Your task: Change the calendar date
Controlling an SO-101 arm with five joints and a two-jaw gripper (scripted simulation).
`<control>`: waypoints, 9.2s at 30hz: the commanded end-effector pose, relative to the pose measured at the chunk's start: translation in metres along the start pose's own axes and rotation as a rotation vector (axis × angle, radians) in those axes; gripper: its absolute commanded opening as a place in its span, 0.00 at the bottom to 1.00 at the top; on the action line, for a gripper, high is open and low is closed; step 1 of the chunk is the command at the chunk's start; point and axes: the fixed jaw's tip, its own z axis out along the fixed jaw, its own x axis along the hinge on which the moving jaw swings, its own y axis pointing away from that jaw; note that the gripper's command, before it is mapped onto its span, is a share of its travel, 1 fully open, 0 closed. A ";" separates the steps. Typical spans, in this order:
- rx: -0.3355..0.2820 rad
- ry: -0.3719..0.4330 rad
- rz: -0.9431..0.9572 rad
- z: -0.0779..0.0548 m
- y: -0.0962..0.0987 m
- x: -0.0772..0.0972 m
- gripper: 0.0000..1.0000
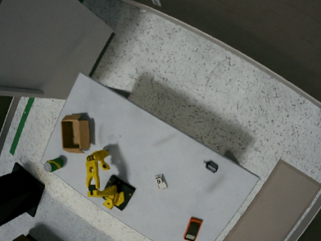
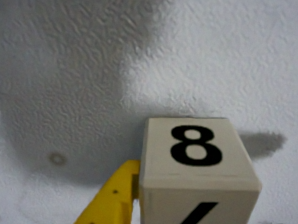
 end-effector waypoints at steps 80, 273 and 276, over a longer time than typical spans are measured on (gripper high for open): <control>-0.020 0.499 0.001 -0.150 0.002 0.010 0.35; -0.004 0.000 3.132 -0.031 -0.044 0.003 0.35; -0.004 0.000 3.132 -0.031 -0.044 0.003 0.35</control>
